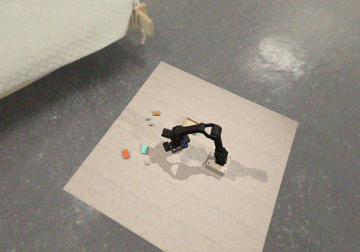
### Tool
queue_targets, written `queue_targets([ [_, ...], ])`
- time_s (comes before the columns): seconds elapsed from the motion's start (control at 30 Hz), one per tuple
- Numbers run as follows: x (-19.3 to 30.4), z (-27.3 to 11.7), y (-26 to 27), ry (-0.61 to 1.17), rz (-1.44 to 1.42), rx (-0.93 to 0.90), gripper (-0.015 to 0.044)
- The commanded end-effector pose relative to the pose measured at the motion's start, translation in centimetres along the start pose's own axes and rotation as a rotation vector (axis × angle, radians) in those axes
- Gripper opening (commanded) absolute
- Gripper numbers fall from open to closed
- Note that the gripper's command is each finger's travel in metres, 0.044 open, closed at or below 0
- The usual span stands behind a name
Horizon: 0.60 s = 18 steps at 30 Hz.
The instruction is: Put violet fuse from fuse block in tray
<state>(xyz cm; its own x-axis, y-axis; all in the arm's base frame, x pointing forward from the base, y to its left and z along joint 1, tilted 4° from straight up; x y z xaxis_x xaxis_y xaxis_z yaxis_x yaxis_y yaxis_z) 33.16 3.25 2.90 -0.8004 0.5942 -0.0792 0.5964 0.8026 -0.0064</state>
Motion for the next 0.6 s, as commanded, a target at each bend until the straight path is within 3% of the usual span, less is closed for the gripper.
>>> queue_targets([
  [0.0, -0.11, -0.31, 0.04, -0.005, 0.003, 0.0, 0.0],
  [0.57, -0.12, -1.15, 0.03, -0.006, 0.003, 0.001, 0.0],
])
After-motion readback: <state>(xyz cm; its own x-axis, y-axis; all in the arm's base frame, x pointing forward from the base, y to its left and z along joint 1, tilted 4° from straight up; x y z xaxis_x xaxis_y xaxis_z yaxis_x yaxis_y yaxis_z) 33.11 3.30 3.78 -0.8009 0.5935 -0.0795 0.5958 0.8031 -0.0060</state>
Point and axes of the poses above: the point midway between the two fingers, 35 mm back from their tips, its own z axis out along the fingers, its own y axis across the jaws, x = y × z, the point moved 1 cm from there along -z, back along the fingers, and after that the axes turned 4 degrees about -z, right-handed, at the moved point
